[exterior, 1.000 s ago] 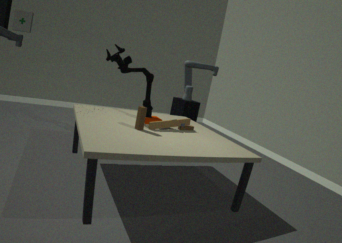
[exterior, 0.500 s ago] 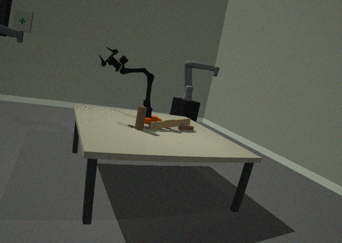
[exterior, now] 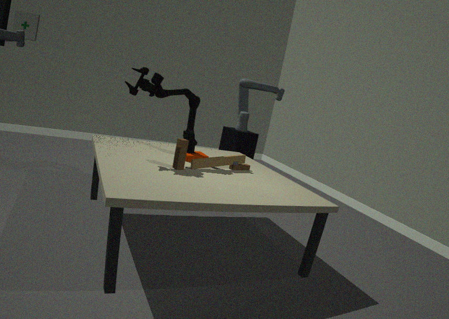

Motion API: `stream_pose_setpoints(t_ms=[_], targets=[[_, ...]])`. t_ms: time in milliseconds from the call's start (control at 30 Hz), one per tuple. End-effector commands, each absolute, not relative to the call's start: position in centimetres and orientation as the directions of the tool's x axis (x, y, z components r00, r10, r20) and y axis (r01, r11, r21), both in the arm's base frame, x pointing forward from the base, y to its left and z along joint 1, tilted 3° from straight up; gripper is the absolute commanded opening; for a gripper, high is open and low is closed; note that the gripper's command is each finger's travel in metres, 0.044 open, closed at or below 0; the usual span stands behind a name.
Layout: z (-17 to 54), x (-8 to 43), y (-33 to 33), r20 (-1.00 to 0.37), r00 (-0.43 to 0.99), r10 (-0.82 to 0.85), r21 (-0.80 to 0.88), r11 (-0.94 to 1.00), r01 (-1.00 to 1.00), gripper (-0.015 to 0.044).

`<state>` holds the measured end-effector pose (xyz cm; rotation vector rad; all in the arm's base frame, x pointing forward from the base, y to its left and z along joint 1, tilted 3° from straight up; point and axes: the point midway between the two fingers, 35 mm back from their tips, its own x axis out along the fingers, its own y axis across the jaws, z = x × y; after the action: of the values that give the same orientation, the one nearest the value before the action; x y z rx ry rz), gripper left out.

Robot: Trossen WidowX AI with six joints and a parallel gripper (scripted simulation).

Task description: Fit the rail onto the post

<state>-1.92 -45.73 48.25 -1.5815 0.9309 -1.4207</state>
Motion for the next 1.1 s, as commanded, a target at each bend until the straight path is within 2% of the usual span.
stream_pose_setpoints(t_ms=[0, 533, 1067], targets=[[46.6, 1.1, -46.3, 0.344, 0.148, -0.927, -0.939, -0.344, 0.028, 0.0440], [38.8, 17.3, -44.1, 0.027, 0.441, -0.897, -0.998, -0.001, 0.059, 0.0440], [30.4, 30.2, -34.8, -0.311, 0.658, -0.686, -0.947, 0.281, -0.155, 0.0440]])
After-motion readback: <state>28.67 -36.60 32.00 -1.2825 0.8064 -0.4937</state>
